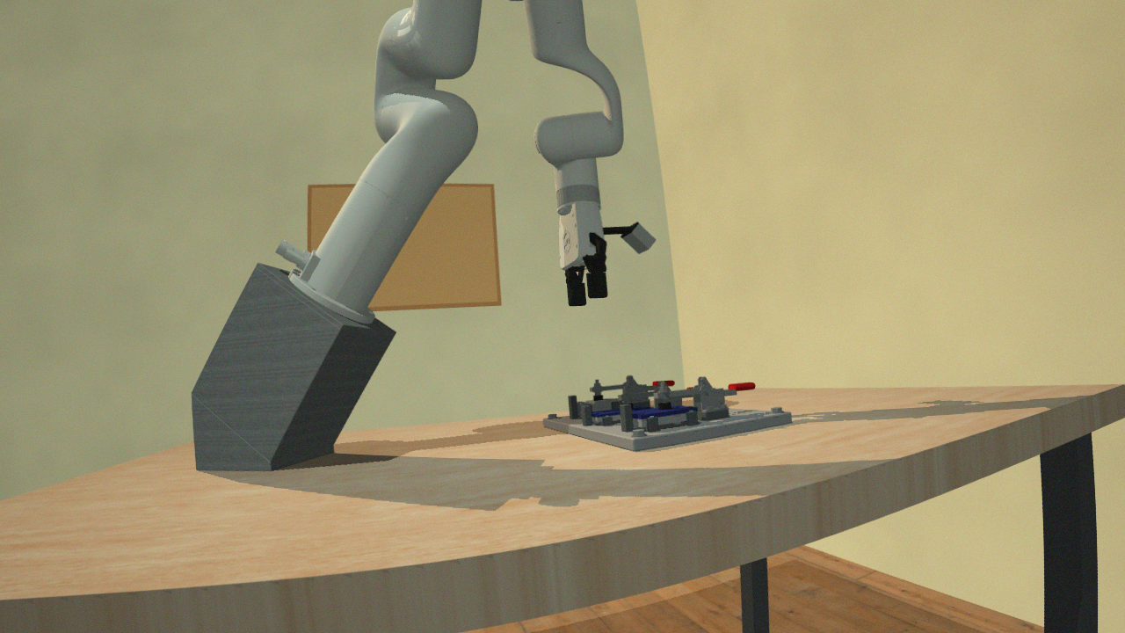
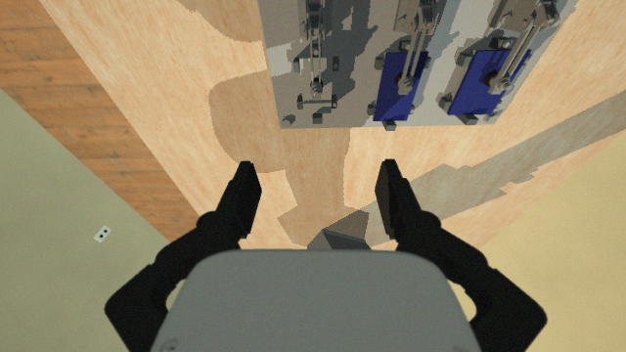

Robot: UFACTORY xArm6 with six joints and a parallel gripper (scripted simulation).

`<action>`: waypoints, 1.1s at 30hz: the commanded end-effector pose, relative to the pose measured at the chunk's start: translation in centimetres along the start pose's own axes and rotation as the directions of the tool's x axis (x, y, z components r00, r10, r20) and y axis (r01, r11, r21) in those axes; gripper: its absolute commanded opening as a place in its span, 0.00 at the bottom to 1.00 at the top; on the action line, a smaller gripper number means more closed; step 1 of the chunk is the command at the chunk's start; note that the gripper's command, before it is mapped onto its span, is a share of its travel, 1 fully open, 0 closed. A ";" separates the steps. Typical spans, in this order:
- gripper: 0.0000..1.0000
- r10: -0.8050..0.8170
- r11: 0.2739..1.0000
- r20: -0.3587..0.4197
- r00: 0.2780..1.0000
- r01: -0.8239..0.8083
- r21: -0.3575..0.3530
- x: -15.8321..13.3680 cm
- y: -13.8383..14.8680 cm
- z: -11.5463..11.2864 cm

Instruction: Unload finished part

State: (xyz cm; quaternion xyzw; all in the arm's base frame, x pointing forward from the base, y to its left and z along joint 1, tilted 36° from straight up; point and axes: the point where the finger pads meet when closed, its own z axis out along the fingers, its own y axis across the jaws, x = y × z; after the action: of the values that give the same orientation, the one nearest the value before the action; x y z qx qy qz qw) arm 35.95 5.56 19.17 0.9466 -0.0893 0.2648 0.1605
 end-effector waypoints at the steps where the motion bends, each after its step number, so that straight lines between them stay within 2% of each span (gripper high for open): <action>1: 1.00 0.001 1.000 -0.002 1.000 -0.001 0.002 0.1 0.0 -0.1; 3: 1.00 0.001 1.000 -0.002 1.000 -0.001 0.002 0.1 0.0 -0.1; 4: 0.47 0.001 1.000 -0.002 1.000 -0.001 0.002 0.1 0.0 -0.1; 33: 0.47 0.001 1.000 -0.002 1.000 -0.001 0.002 0.1 0.0 -0.1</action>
State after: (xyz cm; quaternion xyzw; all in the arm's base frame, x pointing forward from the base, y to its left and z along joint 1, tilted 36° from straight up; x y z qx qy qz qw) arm 35.95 5.56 19.17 0.9466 -0.0893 0.2648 0.1605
